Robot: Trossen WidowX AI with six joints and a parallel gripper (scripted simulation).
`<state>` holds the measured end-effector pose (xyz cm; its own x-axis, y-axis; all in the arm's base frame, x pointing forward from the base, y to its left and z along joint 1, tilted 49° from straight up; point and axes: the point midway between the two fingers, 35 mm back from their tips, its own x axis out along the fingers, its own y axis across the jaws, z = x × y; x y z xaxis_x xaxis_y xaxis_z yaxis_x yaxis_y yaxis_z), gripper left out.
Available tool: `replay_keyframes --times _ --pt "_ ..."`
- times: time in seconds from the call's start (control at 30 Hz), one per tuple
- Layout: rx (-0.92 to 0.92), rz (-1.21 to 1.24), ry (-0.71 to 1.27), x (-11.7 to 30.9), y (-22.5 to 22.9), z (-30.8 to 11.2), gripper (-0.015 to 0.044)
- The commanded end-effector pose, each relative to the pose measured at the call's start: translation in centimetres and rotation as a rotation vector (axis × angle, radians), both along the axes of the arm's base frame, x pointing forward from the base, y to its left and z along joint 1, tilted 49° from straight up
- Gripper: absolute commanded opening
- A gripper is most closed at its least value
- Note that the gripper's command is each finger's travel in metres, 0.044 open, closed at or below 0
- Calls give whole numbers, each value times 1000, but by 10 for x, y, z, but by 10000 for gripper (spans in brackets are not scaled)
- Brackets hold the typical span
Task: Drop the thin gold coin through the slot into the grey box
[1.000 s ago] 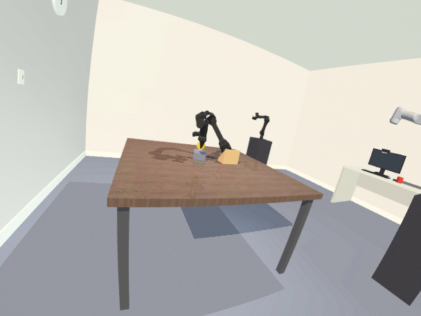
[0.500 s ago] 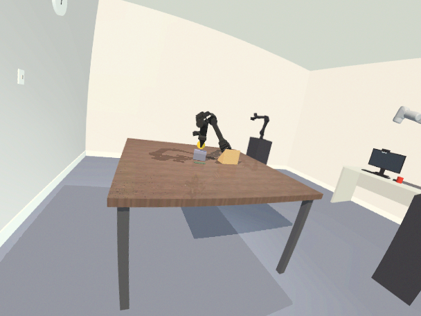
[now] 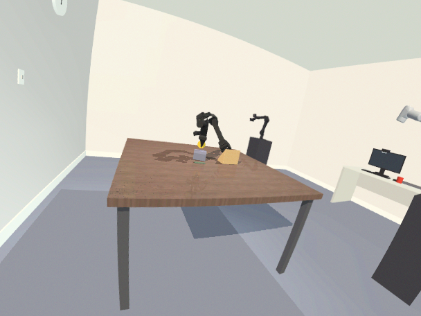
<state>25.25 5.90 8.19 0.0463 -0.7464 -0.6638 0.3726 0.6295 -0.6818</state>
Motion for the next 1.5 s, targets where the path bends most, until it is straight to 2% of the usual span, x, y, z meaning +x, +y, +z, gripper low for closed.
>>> replay_keyframes --times 0.0,1.47 --pt "-1 2 1 0 0 0 0" --pt "-1 1 7 -3 -6 1 0"
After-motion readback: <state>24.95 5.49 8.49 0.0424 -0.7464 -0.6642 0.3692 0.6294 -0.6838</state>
